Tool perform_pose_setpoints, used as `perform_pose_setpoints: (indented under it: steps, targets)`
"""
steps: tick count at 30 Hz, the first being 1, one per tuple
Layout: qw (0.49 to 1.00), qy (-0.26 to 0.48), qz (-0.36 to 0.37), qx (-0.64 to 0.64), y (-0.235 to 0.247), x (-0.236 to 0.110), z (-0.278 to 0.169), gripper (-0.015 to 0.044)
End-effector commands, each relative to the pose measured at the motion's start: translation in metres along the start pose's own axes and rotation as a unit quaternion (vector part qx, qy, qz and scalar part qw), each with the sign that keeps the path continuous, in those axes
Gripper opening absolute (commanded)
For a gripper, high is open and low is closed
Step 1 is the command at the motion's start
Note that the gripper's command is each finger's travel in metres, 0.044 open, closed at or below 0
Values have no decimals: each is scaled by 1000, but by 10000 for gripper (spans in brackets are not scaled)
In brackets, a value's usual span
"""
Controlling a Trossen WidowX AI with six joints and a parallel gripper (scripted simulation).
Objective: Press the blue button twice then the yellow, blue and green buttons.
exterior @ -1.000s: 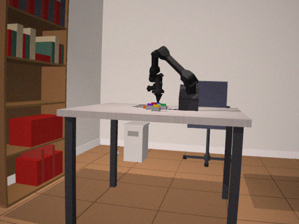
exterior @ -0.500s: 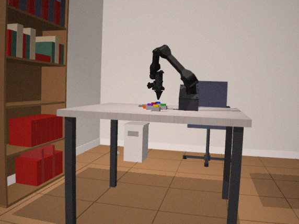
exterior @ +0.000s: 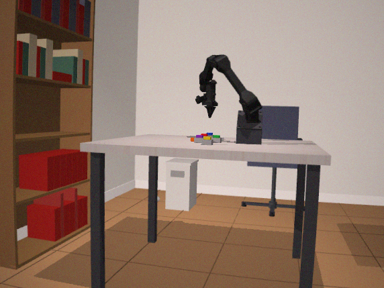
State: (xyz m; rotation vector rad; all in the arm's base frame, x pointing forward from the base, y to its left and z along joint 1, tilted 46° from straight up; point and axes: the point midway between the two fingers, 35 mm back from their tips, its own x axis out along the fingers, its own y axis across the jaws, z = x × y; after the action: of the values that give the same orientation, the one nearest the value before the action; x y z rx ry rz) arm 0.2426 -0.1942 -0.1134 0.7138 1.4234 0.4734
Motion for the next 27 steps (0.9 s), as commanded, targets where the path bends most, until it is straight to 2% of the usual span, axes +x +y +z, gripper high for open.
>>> perform_pose_setpoints:
  steps: [1,9,17,25,27]
  targets:
    - [1000,6,3,4,37,-9,-1,20]
    - [1000,8,5,14,135,-17,-25,20]
    - [1000,9,10,6,215,-4,-74,20]
    - [1000,9,11,2,226,0,-85,20]
    - [1000,9,10,3,226,10,-84,20]
